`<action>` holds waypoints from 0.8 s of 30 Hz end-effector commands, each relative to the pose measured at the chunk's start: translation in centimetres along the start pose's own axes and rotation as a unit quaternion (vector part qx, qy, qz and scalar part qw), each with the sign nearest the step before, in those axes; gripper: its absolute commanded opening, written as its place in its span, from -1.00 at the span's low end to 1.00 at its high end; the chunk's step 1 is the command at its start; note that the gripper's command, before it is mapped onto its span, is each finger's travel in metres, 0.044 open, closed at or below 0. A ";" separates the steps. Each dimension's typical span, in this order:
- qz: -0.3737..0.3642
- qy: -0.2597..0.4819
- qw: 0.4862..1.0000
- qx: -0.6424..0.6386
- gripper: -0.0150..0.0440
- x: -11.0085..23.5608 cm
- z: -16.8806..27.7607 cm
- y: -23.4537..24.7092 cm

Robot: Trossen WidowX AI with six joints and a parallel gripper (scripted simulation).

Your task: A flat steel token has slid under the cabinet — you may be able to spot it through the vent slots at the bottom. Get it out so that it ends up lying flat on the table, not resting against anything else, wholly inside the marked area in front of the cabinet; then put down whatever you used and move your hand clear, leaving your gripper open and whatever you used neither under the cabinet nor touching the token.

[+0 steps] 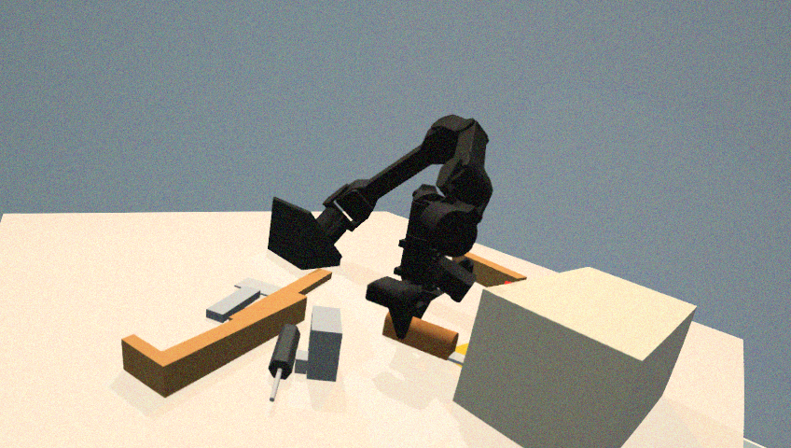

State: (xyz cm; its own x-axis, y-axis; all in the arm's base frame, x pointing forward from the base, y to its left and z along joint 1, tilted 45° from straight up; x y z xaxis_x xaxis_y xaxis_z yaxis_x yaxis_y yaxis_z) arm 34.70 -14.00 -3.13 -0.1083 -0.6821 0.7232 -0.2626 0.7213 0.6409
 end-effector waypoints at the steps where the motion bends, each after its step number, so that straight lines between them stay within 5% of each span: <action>1: -0.001 0.000 1.000 -0.001 -0.49 -0.1 0.5 0.0; 24: -0.001 0.001 1.000 -0.001 -0.49 -0.1 3.3 0.1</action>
State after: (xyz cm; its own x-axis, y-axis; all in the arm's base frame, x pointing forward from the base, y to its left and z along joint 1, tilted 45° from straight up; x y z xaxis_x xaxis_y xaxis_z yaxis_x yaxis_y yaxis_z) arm 31.94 -14.24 -3.79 -0.1072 -0.6813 0.7241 -0.2617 0.7220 0.6405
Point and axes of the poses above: the point midway between the two fingers, 35 mm back from their tips, its own x axis back along the fingers, its own y axis across the jaws, z = x × y, the point moved 5 cm from there along x, back along the fingers, and after that the axes turned 5 degrees about x, right-handed, at the moved point
